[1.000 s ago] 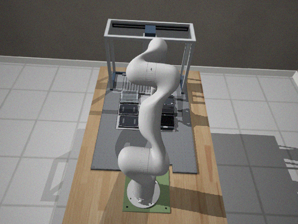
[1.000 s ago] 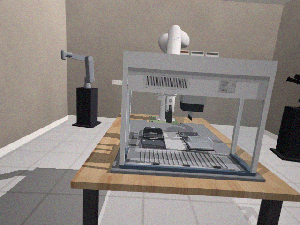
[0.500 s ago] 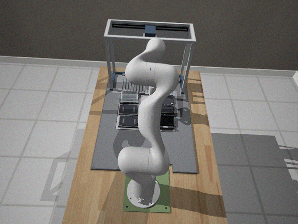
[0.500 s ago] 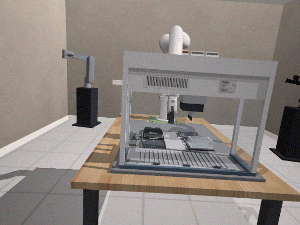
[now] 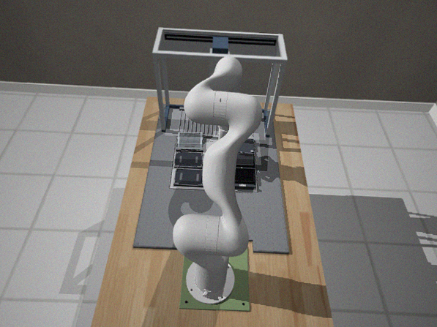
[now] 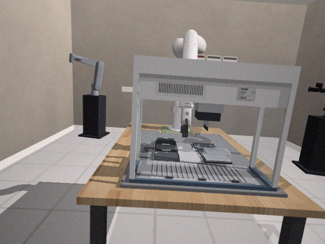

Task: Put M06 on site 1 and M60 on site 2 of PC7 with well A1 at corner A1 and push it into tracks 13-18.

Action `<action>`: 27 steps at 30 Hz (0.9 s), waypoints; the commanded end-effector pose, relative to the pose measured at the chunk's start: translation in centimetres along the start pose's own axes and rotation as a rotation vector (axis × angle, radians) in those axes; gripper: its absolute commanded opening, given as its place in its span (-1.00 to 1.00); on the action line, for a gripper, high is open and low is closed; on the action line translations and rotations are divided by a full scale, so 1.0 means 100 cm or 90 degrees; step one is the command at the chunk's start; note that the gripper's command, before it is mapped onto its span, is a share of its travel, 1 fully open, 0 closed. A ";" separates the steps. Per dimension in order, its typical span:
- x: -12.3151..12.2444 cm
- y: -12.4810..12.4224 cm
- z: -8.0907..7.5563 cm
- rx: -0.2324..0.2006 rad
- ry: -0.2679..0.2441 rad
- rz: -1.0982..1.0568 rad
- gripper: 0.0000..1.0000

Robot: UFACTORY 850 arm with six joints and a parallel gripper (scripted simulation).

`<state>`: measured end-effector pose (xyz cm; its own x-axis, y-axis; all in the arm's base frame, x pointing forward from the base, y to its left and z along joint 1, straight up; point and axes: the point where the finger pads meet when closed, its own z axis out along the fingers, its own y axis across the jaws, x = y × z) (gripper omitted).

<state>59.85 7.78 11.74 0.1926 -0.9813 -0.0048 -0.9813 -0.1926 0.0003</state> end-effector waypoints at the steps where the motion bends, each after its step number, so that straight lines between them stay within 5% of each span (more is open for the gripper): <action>1: 0.000 -0.001 0.004 0.002 0.000 0.000 1.00; 27: 0.000 -0.001 0.041 0.002 0.000 0.000 1.00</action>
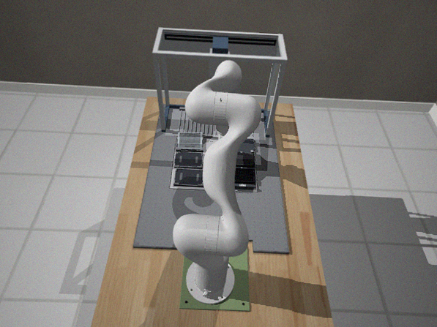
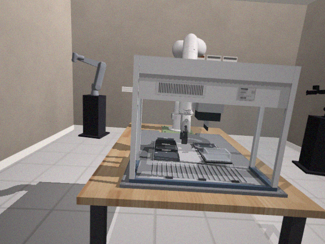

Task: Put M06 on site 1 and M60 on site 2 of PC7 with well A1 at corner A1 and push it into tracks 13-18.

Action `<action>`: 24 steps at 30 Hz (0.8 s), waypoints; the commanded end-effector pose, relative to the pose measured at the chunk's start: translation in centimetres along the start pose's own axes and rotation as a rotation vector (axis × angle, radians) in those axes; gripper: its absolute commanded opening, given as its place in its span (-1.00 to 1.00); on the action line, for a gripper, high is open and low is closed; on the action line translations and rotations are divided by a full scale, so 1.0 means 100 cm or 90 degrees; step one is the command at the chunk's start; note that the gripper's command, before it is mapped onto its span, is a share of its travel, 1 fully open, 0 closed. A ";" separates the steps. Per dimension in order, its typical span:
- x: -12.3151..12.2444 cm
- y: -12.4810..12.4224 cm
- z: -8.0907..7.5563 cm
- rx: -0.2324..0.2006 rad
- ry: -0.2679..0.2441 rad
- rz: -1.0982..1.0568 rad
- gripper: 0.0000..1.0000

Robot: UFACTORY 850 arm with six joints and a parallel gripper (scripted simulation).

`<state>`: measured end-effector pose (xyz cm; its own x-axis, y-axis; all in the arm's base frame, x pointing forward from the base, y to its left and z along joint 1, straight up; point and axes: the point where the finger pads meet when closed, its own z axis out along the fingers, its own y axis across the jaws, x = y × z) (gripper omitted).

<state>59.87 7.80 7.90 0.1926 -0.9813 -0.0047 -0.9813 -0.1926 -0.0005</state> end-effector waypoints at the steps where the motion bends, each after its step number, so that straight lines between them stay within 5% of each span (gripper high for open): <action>1: 0.000 -0.001 0.004 0.001 0.000 0.000 1.00; 24: 0.000 -0.001 0.036 0.001 0.000 0.000 1.00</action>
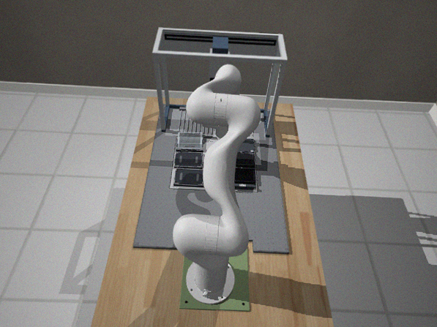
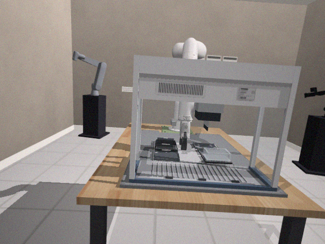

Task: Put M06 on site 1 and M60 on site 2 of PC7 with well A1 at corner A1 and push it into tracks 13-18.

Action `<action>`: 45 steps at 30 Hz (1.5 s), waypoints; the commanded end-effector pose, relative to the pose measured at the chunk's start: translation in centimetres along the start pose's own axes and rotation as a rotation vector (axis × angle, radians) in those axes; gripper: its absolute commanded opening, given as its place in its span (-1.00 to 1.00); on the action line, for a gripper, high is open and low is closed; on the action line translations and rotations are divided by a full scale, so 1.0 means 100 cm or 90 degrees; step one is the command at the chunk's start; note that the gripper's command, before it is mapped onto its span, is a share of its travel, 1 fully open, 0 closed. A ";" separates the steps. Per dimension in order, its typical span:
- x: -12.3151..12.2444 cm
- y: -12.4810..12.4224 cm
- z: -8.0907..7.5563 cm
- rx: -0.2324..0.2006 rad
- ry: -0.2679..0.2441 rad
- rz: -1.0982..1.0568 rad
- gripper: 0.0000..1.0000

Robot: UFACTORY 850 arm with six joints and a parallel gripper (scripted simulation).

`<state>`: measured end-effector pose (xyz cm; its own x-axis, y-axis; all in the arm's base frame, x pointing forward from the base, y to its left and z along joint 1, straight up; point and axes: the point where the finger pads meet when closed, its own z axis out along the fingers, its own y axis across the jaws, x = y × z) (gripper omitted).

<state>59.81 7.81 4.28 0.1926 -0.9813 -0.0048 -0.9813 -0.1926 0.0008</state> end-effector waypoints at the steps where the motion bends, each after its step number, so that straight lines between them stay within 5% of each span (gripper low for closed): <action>1: 0.000 -0.002 0.000 0.002 0.000 0.000 1.00; 45: 0.000 -0.002 0.020 0.002 0.000 0.000 1.00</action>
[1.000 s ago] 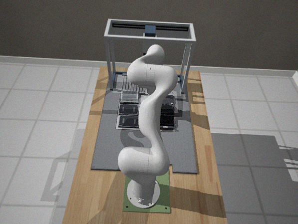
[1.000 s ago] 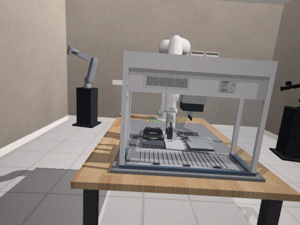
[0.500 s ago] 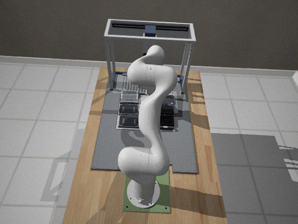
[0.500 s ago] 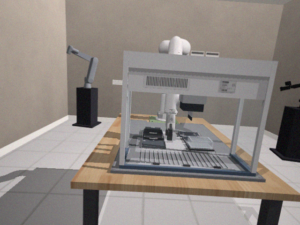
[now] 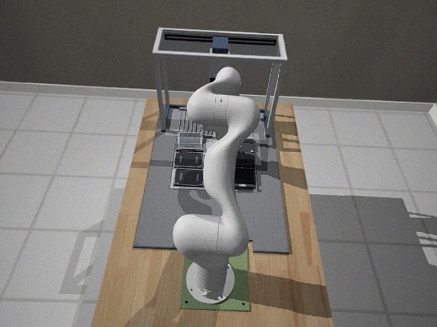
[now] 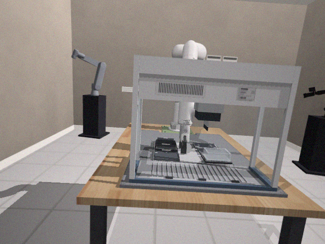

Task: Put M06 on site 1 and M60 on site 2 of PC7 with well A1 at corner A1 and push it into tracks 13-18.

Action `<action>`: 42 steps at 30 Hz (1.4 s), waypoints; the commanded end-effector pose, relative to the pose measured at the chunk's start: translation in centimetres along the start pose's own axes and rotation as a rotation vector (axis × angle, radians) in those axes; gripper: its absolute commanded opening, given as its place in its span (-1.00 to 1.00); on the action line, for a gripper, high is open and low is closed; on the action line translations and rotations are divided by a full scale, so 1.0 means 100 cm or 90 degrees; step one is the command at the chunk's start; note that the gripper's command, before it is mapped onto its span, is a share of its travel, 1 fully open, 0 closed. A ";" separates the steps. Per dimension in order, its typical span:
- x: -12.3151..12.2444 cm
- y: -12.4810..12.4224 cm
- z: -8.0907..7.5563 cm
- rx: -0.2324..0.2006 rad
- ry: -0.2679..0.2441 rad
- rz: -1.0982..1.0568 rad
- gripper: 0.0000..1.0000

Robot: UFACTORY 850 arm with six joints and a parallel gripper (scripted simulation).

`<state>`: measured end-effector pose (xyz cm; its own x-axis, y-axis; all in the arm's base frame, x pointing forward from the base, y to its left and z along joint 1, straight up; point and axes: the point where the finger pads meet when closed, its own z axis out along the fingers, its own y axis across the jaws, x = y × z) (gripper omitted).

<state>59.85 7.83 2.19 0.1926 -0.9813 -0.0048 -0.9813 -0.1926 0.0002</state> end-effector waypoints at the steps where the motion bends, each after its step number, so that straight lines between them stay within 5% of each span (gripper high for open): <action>1: 0.000 -0.001 -0.001 0.002 0.000 0.000 1.00; 42: 0.017 -0.001 -0.001 0.002 0.000 0.000 1.00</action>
<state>60.13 6.35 2.17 0.1925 -0.9813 -0.0049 -0.9813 -0.1925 0.0005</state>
